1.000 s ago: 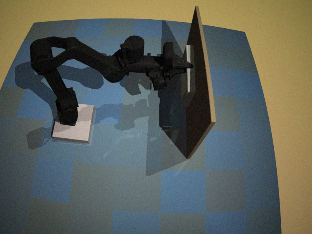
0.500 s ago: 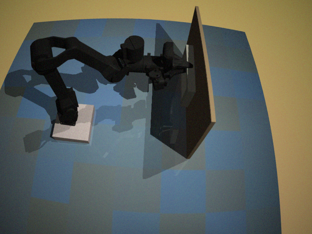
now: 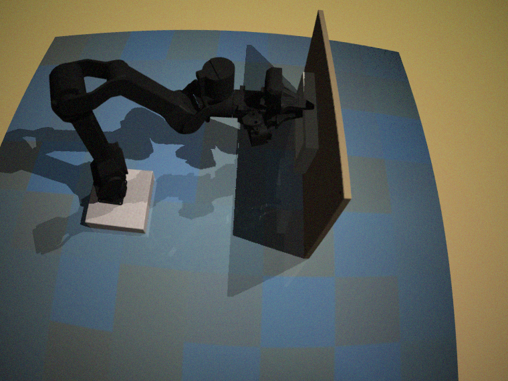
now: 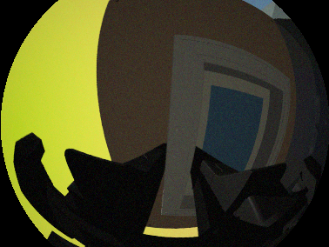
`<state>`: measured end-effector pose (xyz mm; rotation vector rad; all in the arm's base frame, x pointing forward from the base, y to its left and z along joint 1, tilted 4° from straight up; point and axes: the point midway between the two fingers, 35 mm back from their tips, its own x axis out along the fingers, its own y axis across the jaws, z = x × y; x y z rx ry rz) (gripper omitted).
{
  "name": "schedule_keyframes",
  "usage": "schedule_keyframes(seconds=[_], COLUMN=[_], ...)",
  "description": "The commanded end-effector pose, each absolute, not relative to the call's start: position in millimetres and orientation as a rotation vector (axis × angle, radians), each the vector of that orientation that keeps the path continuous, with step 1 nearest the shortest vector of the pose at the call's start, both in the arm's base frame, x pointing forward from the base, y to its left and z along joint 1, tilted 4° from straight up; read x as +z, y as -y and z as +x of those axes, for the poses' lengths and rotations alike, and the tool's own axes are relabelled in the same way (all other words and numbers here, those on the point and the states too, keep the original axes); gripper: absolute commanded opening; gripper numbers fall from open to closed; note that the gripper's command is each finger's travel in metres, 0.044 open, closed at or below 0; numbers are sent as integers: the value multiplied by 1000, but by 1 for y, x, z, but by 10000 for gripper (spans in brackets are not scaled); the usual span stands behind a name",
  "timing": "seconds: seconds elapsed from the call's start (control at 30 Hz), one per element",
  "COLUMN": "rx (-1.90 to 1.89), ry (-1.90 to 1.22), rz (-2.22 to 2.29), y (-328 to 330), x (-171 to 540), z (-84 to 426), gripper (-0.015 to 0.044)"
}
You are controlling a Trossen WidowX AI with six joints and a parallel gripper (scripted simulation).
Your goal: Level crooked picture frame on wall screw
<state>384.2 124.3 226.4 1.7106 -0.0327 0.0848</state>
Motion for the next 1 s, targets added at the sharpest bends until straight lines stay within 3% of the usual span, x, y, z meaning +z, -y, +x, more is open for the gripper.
schedule_keyframes(seconds=[0.0,0.97], rx=[89,89], ry=[41,41], rz=[1720,1720], y=[-125,-128], x=[229,230], z=[385,384], gripper=[0,0])
